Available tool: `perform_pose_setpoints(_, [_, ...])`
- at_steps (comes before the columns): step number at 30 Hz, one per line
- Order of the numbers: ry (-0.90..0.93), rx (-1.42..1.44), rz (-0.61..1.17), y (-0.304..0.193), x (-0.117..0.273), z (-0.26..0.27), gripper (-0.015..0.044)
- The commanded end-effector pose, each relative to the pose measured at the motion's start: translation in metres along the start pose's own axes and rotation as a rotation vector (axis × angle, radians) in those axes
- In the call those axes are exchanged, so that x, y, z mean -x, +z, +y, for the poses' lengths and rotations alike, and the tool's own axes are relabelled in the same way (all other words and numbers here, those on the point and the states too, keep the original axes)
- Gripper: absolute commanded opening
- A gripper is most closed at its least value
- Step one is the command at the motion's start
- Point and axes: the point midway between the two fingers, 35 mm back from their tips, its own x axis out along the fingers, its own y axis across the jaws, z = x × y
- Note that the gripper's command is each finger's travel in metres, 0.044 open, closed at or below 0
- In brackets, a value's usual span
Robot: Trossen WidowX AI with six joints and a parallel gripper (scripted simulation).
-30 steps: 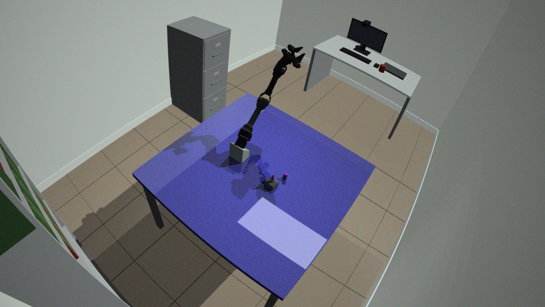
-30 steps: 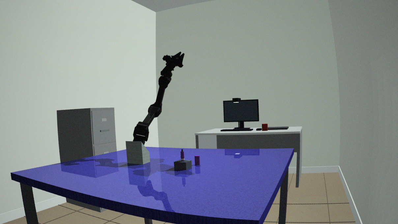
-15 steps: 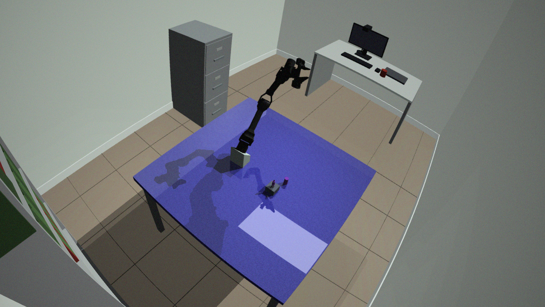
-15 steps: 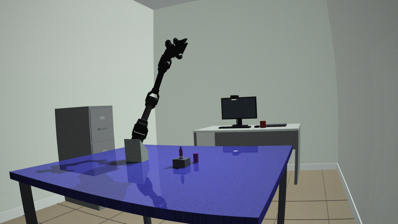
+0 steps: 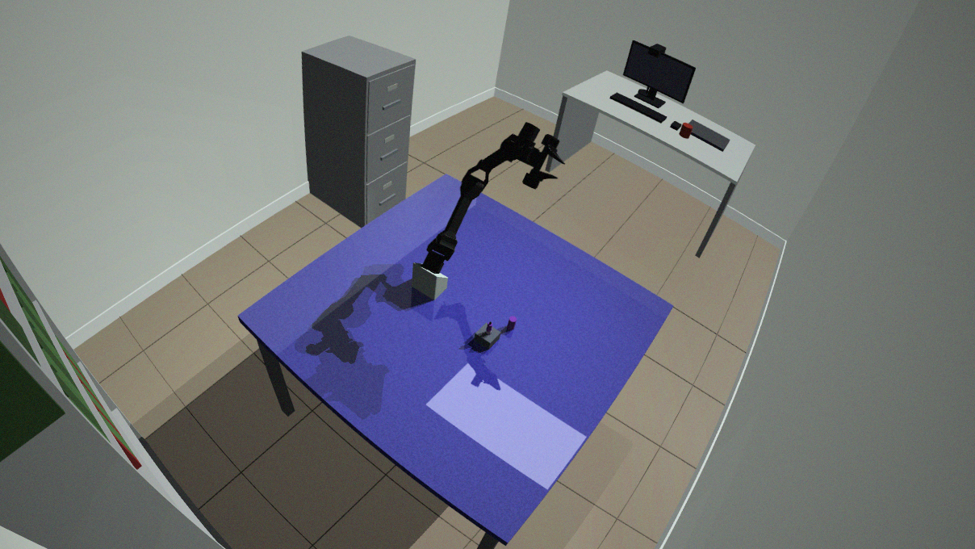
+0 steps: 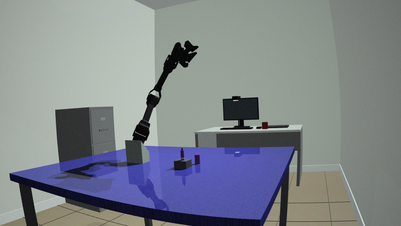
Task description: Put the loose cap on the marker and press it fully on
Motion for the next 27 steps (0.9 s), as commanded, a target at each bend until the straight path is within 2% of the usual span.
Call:
perform_pose_setpoints(1, [-0.099,0.028,0.036,-0.001,-0.022,-0.035,0.0244])
perform_pose_setpoints(9, [-0.374,0.212,0.258,-0.036,-0.075,-0.142,0.0244])
perform_pose_setpoints(15, [-0.581,0.358,0.492,-0.071,-0.093,-0.236,0.0244])
perform_pose_setpoints(21, [-0.757,0.489,0.793,-0.111,-0.085,-0.330,0.0244])
perform_pose_setpoints(27, [-0.885,0.587,1.175,-0.155,-0.049,-0.418,0.0244])
